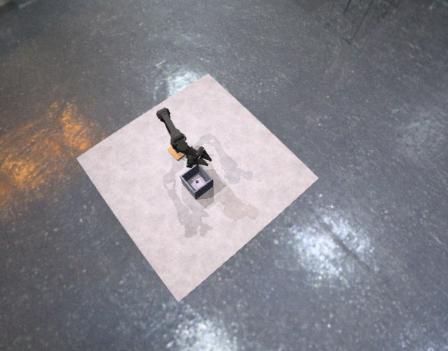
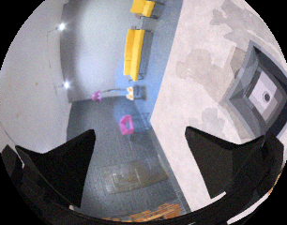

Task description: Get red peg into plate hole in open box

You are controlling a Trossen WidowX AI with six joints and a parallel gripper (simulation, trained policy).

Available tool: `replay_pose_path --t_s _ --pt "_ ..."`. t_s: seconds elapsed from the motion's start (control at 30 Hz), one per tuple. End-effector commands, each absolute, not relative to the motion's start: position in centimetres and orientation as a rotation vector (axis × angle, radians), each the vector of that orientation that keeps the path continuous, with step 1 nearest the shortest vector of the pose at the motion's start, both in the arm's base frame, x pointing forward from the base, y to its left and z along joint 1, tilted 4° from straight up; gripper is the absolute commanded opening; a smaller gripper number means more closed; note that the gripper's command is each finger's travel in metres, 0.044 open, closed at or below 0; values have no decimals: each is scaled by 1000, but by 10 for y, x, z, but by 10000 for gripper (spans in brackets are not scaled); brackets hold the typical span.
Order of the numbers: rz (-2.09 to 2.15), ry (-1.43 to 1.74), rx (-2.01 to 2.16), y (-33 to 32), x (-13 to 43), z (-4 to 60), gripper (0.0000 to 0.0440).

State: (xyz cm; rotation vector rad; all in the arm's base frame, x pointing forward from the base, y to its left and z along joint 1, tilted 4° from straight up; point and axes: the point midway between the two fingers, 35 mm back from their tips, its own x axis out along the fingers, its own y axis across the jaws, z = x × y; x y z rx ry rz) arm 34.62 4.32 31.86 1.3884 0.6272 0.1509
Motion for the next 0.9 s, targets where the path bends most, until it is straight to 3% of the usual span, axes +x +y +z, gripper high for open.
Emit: replay_pose_path --t_s 0.0,0.87 --pt "136 691 1410 57 337 313 439" --pt "-357 1380 1421 135 226 203 435"
